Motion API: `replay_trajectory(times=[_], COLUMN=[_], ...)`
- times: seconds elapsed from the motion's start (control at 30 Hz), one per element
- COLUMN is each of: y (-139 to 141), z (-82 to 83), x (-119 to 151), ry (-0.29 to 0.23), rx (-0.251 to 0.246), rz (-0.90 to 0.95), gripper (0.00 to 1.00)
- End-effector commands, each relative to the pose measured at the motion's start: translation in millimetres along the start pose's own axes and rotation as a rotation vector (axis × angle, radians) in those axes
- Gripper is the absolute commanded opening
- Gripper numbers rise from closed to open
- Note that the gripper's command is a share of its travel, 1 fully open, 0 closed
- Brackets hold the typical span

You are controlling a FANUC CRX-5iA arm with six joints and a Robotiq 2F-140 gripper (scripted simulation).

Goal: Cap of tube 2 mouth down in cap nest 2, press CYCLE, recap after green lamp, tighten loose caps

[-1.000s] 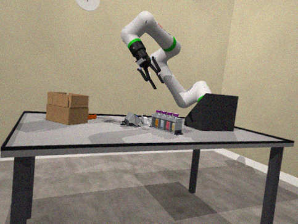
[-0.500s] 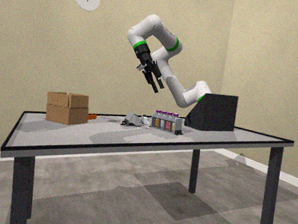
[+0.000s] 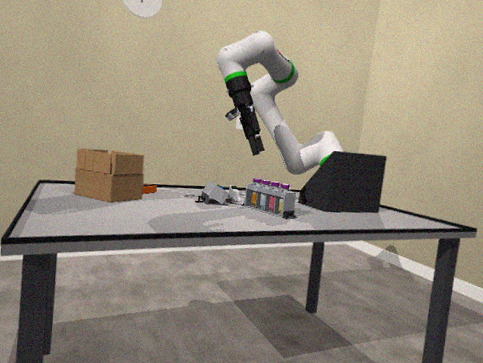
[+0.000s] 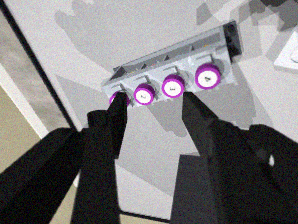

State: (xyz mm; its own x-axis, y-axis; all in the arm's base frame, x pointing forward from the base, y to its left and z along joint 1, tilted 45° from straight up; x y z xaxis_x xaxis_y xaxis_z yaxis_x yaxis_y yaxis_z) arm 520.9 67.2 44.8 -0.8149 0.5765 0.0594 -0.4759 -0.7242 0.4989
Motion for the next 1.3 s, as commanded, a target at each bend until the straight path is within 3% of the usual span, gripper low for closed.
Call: replay_trajectory(times=[0.0, 0.13, 0.63, 0.7, 1.17, 1.27], y=[17.9, 22.3, 78.5, 78.5, 126.2, 133.8], z=[-5.7, -7.4, -28.0, -28.0, -47.9, -51.2], x=[2.9, 3.7, 10.2, 10.2, 16.0, 16.5], ry=[0.051, 0.070, 0.244, 0.244, 0.422, 0.428], rx=[0.027, 0.036, 0.058, 0.058, -0.017, -0.022], rz=[-0.149, -0.207, -0.666, -0.666, -1.077, -1.092], gripper=[0.41, 0.41, 0.41, 0.41, 0.41, 0.41])
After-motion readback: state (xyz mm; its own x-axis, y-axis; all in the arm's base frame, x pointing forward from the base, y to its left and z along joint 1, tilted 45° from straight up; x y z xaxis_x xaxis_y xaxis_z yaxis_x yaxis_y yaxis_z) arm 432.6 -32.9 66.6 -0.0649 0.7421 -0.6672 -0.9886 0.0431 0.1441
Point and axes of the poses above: the point where the finger pads meet when closed, its own z axis back along the fingers, its own y axis across the jaws, x = y × z, the point moved 3 cm from there along z, back along the fingers, and after that the axes turned 12 degrees about -z, right-handed, at the moved point
